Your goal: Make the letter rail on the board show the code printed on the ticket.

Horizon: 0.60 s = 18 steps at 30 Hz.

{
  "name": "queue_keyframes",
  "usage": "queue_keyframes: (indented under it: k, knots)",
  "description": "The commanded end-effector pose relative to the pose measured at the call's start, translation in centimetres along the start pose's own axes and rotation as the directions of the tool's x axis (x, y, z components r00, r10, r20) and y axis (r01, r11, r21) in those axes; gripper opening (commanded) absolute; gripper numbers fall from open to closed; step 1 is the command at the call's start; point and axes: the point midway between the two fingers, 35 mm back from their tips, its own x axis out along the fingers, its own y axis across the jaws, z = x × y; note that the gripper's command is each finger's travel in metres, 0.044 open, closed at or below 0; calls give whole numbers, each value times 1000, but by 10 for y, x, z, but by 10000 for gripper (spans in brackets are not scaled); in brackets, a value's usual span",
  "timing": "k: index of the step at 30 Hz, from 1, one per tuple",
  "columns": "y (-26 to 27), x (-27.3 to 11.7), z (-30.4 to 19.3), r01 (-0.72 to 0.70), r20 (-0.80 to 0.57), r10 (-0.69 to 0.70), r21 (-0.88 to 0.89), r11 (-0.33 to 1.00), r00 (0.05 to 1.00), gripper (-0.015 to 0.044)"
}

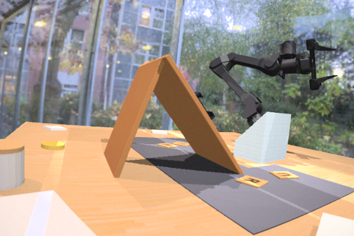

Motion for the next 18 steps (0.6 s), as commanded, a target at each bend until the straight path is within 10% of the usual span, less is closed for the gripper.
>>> queue_keyframes:
  k: [1, 8, 18]
  knots:
    - [-4, 7, 51, 54, 215, -40, -60, 997, 976, 440]
    - [-19, -8, 151, 259, 590, -151, -101, 961, 793, 440]
    - [-57, -92, 275, 672, 917, -338, 115, 732, 212, 440]
